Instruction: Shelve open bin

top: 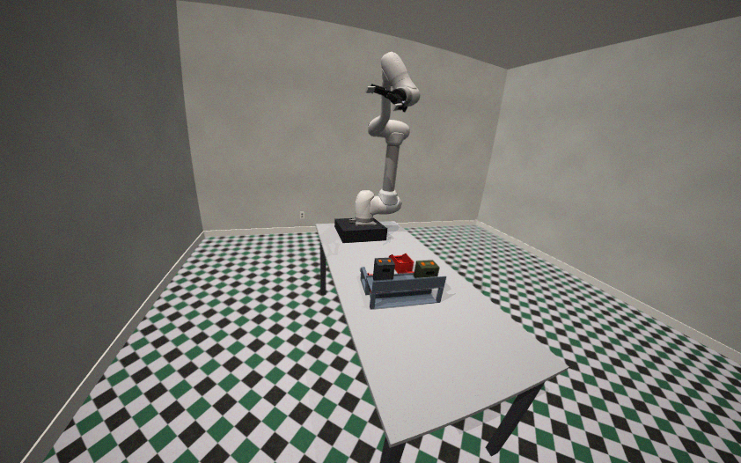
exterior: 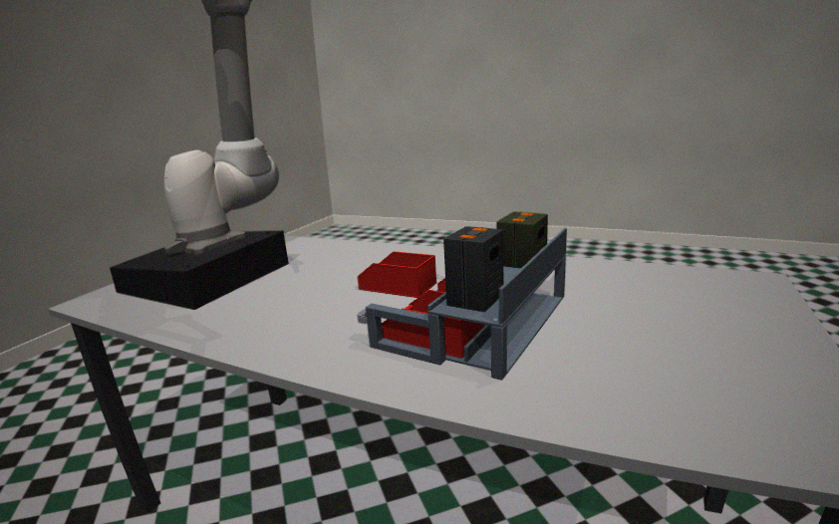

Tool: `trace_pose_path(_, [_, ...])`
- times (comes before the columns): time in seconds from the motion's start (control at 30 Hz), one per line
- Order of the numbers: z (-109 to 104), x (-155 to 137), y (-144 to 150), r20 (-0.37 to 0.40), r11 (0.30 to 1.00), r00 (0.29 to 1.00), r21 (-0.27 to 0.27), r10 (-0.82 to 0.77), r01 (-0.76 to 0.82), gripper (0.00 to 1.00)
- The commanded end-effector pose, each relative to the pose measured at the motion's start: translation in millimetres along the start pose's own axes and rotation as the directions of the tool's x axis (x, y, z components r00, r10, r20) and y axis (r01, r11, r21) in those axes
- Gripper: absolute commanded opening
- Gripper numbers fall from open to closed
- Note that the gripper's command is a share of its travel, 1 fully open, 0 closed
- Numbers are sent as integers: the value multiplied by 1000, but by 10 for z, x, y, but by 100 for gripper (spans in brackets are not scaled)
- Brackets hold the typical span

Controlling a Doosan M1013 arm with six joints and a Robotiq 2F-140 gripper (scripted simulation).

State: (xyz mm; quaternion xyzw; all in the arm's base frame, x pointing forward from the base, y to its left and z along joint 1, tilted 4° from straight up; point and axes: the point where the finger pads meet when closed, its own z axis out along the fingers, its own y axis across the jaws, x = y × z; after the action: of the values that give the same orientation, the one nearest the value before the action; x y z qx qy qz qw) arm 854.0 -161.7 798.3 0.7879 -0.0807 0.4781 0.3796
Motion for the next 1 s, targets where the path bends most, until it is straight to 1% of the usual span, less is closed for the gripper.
trace_pose_path(0.0, [-110, -74, -95, 15, 1000, 1000, 18, 21, -22, 100])
trace_pose_path(0.5, [-932, -653, -761, 159, 978, 977, 135, 140, -162, 100])
trace_pose_path(0.57, [-932, -653, -761, 159, 978, 977, 135, 140, -162, 100])
trace_pose_path(0.97, [-1597, -1151, -1190, 284, 947, 940, 198, 191, -252, 100])
